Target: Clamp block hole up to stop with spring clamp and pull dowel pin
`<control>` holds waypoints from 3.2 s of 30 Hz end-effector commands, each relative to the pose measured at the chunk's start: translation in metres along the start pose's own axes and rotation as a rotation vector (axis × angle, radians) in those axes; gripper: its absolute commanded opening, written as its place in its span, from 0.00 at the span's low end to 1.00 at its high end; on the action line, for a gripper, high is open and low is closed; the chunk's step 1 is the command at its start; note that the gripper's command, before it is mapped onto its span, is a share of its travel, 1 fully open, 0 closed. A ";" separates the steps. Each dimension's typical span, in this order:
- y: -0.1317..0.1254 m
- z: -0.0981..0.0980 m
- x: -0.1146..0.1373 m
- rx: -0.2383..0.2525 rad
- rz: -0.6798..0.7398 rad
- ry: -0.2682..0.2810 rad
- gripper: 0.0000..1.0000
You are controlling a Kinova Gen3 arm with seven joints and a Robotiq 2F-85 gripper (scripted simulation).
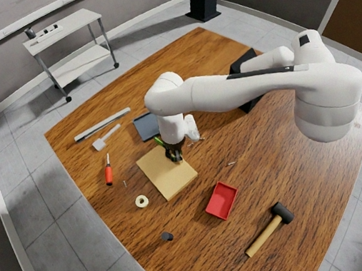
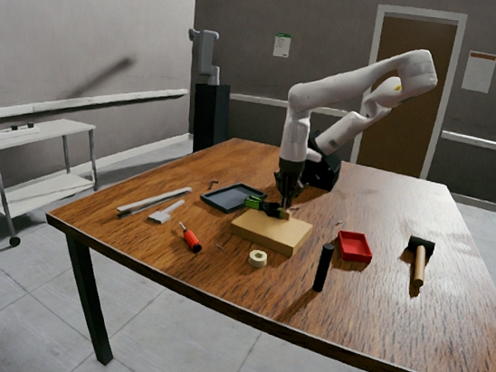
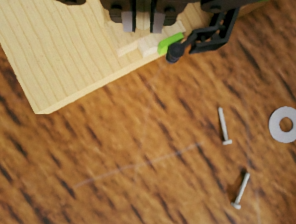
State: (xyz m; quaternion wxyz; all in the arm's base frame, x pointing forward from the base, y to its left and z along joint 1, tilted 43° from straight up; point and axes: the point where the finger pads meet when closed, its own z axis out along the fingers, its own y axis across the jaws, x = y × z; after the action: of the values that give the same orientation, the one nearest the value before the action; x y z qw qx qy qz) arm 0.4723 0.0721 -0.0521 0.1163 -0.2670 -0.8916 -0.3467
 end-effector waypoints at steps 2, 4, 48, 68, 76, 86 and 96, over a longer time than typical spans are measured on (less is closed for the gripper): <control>0.000 -0.002 -0.001 0.000 0.026 -0.003 0.10; 0.000 -0.002 -0.001 0.000 0.044 -0.003 0.10; 0.000 -0.003 -0.001 0.000 -0.055 -0.003 0.10; 0.000 -0.003 -0.001 0.000 -0.223 -0.003 0.10; 0.000 -0.003 -0.001 0.000 -0.280 -0.003 0.10; 0.000 -0.003 -0.001 0.000 -0.364 -0.003 0.10; 0.000 -0.003 -0.001 0.000 -0.450 -0.003 0.10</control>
State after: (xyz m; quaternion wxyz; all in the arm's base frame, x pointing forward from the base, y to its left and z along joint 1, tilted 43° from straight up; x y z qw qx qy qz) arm 0.4724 0.0711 -0.0511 0.0414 -0.0738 -0.9279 -0.3631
